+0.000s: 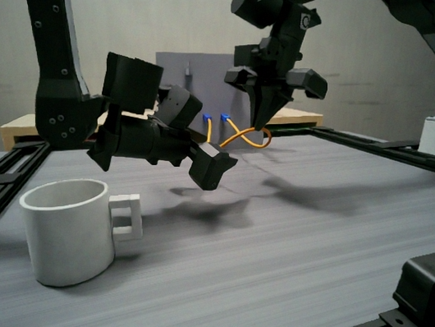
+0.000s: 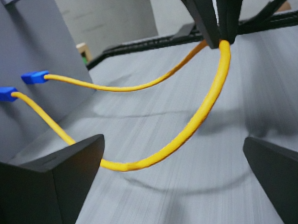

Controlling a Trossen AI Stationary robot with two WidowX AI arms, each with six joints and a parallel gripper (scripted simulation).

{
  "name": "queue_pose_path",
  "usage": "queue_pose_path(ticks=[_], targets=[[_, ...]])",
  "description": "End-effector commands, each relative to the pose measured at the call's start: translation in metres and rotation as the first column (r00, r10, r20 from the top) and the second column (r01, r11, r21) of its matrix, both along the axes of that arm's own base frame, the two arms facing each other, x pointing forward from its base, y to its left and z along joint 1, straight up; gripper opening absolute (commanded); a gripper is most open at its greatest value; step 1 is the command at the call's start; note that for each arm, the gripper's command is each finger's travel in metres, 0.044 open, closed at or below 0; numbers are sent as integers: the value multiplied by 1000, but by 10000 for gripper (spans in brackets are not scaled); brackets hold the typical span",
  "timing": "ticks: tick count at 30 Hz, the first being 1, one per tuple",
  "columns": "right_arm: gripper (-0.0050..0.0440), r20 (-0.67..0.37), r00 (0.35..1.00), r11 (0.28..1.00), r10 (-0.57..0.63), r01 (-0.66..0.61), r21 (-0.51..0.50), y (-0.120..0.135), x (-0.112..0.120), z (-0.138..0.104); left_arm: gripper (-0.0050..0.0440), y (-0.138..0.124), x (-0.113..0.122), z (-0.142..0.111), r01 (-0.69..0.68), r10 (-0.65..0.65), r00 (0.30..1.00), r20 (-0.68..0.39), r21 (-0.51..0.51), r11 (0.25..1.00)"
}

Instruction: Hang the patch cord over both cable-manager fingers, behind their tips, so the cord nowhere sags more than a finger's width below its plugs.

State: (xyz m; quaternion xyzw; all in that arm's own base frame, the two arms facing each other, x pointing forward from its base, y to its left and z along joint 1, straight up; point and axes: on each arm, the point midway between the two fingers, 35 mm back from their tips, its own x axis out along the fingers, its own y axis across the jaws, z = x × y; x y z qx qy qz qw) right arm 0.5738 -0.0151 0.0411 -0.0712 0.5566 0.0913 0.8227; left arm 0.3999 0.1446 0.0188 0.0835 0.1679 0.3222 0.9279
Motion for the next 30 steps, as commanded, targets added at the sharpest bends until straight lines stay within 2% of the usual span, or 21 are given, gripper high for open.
queue_pose_path(ticks=[1, 16, 28, 30], targets=[[20, 60, 998, 1000, -3, 3, 0, -1, 6, 29, 440, 11, 15, 3, 4, -4, 1000, 21, 6, 1000], [20, 60, 998, 1000, -3, 3, 0, -1, 6, 29, 440, 14, 21, 4, 6, -6, 999, 33, 7, 1000], [20, 60, 998, 1000, -3, 3, 0, -1, 6, 29, 152, 14, 18, 4, 2, -3, 1000, 31, 6, 1000], [20, 60, 998, 1000, -3, 3, 0, -1, 6, 29, 152, 14, 18, 4, 2, -3, 1000, 31, 6, 1000]])
